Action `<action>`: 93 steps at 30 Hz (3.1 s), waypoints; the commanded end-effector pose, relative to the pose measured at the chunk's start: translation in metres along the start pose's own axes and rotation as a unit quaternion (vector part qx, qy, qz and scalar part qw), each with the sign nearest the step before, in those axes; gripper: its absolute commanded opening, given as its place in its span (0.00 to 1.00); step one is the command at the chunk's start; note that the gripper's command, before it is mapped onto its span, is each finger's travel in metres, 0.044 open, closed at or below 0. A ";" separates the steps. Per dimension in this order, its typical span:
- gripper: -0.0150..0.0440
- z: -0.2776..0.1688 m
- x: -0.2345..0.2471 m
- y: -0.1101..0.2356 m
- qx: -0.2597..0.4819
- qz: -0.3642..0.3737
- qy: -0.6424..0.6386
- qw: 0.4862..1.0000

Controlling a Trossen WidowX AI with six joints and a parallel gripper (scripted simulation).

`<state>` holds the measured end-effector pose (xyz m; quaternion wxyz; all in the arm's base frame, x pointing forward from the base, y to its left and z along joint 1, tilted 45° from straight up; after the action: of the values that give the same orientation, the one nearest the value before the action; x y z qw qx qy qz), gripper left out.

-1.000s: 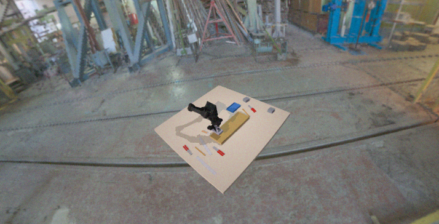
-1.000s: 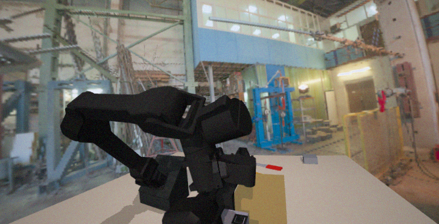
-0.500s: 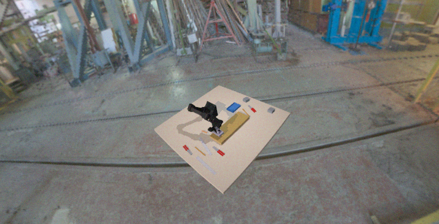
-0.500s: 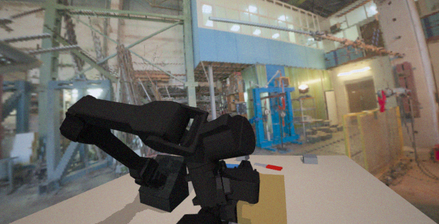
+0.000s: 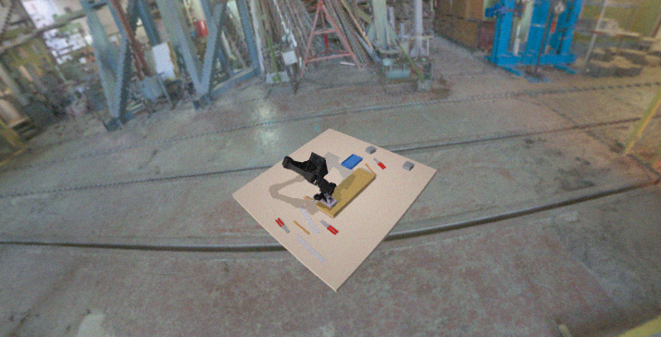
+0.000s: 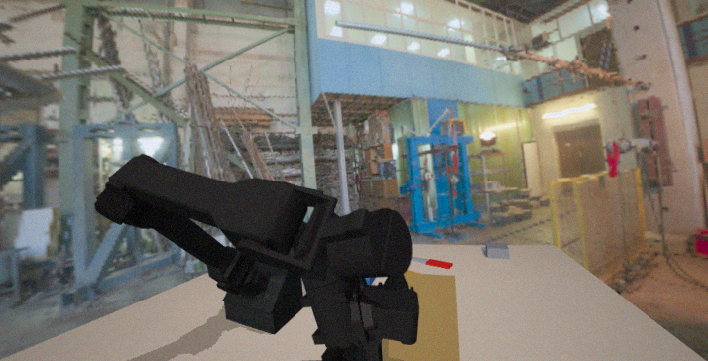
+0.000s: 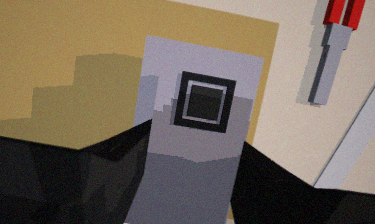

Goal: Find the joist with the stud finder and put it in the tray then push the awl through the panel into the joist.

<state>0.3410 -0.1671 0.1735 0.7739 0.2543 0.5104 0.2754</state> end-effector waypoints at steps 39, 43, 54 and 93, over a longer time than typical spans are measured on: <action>0.25 -0.018 0.047 -0.024 -0.002 0.002 0.001 1.000; 0.25 -0.021 0.059 -0.024 -0.002 0.002 0.001 1.000; 0.25 -0.028 0.092 -0.024 -0.001 0.003 0.001 1.000; 0.25 -0.053 0.207 -0.023 -0.001 0.006 0.000 1.000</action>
<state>0.3623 -0.0433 0.0139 0.7735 0.2560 0.5072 0.2809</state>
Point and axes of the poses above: the point midway between the two fingers, 35 mm back from their tips, its own y axis back along the fingers, its own x axis across the jaws, z = x × y, the point moved 1 cm from there along y, back along the fingers, and after that the axes turned 12 degrees about -y, right-handed, at the moved point
